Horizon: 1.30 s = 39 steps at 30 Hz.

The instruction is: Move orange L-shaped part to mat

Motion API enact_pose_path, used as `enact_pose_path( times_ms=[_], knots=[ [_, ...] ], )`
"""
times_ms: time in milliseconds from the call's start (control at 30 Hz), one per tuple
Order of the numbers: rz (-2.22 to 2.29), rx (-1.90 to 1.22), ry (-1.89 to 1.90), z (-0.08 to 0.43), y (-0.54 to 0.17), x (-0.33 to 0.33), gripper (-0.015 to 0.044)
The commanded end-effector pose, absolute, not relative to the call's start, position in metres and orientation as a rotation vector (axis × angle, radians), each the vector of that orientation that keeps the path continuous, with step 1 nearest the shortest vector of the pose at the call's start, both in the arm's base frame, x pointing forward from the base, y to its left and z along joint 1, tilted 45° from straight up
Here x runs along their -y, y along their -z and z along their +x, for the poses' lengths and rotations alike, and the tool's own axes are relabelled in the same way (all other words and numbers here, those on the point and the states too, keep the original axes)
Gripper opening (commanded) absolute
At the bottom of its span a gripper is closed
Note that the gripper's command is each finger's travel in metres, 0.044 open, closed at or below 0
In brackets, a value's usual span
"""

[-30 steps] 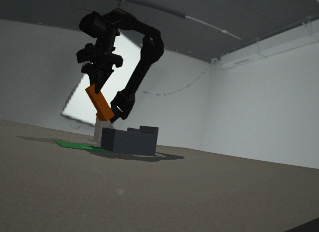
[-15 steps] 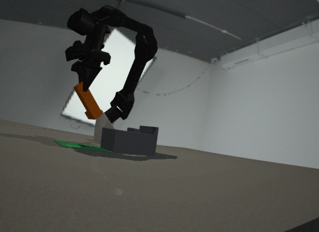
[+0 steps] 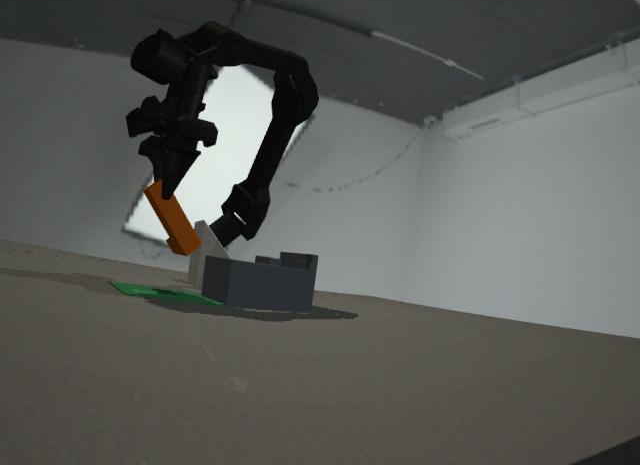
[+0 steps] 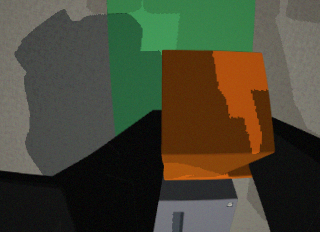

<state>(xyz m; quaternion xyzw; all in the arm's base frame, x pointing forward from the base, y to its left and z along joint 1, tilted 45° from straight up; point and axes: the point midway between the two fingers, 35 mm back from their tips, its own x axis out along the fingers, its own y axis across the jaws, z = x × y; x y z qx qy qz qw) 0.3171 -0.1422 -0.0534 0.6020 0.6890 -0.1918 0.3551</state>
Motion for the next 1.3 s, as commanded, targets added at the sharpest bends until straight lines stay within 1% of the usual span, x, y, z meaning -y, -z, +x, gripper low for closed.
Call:
enact_pose_path(
  times_ms=[0, 1267],
  knots=[
    [1.564, -1.779, 0.494, 0.317, 0.058, 0.137, 0.0000],
    [1.565, -1.780, 0.492, 0.316, 0.093, 0.102, 0.0000]
  ],
)
